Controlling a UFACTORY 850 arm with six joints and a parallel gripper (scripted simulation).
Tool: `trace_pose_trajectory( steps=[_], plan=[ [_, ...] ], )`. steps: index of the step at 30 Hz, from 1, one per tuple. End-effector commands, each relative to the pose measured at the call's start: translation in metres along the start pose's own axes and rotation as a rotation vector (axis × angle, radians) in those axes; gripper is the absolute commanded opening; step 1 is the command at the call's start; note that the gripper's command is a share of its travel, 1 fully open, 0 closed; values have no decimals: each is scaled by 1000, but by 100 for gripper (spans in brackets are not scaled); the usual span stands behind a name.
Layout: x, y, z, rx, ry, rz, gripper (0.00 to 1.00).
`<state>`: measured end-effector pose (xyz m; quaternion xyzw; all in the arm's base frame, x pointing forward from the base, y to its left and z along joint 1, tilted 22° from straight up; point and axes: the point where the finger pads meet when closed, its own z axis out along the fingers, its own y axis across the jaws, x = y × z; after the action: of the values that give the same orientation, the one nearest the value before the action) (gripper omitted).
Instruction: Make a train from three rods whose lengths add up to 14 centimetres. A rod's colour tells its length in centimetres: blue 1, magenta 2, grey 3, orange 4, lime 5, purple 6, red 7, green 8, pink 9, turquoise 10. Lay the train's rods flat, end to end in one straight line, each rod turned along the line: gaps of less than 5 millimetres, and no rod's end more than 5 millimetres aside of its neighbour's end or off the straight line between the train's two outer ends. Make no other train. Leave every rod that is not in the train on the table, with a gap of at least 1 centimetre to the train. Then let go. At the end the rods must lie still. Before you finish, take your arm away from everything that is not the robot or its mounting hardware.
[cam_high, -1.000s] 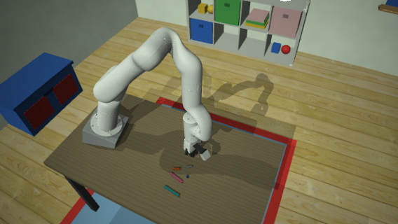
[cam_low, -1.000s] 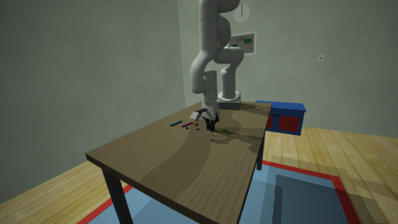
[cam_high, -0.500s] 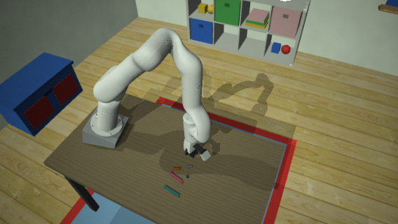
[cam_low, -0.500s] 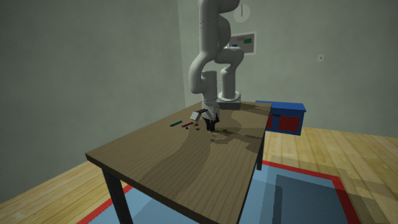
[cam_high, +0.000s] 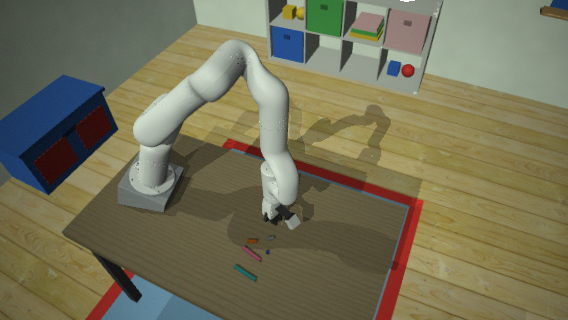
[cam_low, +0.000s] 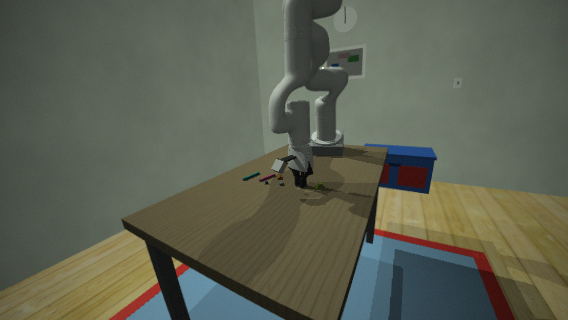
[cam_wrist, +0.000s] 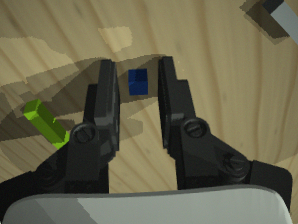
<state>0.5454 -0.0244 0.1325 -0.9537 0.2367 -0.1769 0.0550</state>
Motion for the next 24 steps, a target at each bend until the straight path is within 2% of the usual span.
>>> trace_pose_trajectory(
  steps=[1, 12, 13, 24],
  plan=[
    [1, 0, 0, 0, 6, 0, 24],
    [1, 0, 0, 0, 6, 0, 24],
    [1, 0, 0, 0, 6, 0, 4],
    [1, 0, 0, 0, 6, 0, 4]
  ],
)
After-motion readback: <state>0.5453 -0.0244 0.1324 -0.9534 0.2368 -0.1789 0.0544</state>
